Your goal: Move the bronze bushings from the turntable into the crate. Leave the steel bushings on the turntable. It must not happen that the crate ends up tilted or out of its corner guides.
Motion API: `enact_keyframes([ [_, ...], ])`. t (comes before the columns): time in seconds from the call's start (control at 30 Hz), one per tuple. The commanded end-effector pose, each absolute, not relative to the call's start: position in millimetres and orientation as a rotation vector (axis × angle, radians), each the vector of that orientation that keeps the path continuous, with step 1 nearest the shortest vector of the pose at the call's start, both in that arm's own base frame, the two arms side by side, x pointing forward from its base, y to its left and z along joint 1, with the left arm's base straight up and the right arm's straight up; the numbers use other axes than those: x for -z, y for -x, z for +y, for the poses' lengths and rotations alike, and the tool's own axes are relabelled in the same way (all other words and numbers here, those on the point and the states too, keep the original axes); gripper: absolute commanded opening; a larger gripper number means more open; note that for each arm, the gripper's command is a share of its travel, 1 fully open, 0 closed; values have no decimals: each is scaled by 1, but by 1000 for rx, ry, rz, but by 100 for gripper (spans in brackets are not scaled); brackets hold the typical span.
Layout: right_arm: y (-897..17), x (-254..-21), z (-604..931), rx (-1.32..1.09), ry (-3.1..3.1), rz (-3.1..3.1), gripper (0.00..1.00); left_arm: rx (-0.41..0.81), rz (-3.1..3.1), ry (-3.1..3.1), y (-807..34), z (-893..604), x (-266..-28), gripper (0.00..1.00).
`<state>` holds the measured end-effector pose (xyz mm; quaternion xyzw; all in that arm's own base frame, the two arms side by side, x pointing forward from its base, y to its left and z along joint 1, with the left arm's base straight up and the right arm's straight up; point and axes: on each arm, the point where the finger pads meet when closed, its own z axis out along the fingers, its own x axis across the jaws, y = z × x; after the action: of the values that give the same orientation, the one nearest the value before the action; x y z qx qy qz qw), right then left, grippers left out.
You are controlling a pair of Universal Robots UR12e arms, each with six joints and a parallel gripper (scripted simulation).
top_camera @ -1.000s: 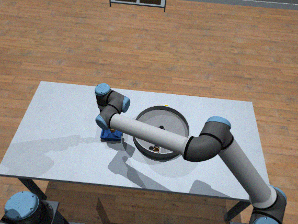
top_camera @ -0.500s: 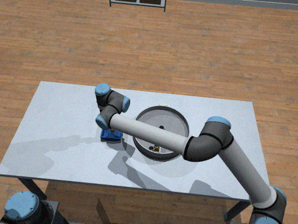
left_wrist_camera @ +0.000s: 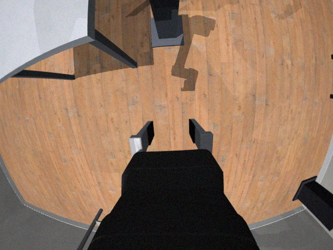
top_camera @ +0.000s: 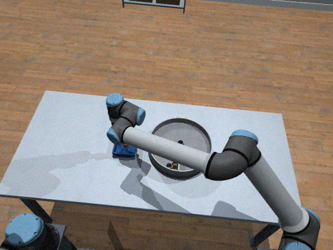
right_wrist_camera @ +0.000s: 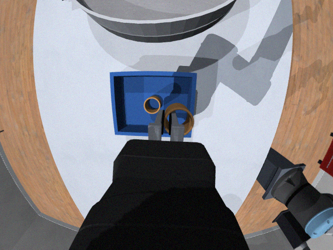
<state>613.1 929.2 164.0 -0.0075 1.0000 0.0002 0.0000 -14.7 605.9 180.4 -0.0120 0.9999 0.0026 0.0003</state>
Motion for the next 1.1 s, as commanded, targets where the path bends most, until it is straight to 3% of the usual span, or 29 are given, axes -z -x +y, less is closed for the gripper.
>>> enact_keyframes([
  [0.0, -612, -166, 931, -4, 24, 3141, 0, 0, 3141, 43, 16, 604, -177, 100],
  [0.2, -611, -153, 930, 3, 24, 3142, 0, 0, 3141, 43, 16, 604, -177, 100],
  [0.47, -611, -110, 931, 3, 25, 3142, 0, 0, 3141, 43, 16, 604, -177, 100],
  [0.7, -610, -90, 931, 3, 25, 3142, 0, 0, 3141, 43, 16, 604, -177, 100],
  [1.07, -612, -95, 934, -11, 24, 3138, 0, 0, 3141, 43, 16, 604, -177, 100],
])
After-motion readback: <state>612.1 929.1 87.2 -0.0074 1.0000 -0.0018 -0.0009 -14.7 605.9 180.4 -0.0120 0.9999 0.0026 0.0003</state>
